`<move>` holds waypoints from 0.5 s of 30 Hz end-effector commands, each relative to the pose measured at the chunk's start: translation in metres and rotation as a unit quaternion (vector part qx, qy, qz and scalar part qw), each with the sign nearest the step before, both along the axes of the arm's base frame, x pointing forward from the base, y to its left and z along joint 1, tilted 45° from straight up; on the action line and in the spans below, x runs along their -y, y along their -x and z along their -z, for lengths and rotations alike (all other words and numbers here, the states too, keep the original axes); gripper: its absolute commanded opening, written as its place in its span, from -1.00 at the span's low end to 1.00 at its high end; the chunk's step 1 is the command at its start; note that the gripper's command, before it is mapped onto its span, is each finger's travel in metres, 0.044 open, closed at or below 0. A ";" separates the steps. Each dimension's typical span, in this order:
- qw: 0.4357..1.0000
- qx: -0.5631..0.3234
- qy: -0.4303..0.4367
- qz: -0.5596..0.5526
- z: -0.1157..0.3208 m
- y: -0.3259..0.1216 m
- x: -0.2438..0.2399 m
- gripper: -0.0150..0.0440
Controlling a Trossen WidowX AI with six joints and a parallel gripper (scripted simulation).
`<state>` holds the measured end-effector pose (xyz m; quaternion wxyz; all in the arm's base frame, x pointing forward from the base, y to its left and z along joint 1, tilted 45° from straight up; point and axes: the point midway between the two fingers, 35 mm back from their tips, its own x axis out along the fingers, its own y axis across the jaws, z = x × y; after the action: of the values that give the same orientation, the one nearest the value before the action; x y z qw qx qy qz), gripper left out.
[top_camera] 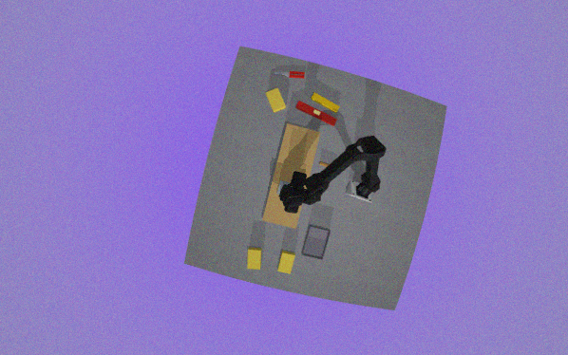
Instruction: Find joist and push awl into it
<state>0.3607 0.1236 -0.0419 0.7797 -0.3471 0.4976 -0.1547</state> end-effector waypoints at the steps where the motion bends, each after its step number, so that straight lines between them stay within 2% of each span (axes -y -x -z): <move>1: 1.000 0.002 0.004 0.002 -0.009 -0.001 0.011 -0.49; 15: 1.000 0.001 0.005 0.002 -0.039 -0.006 0.041 -0.49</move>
<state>0.3656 0.0911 -0.0104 0.7789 -0.3486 0.4977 -0.1551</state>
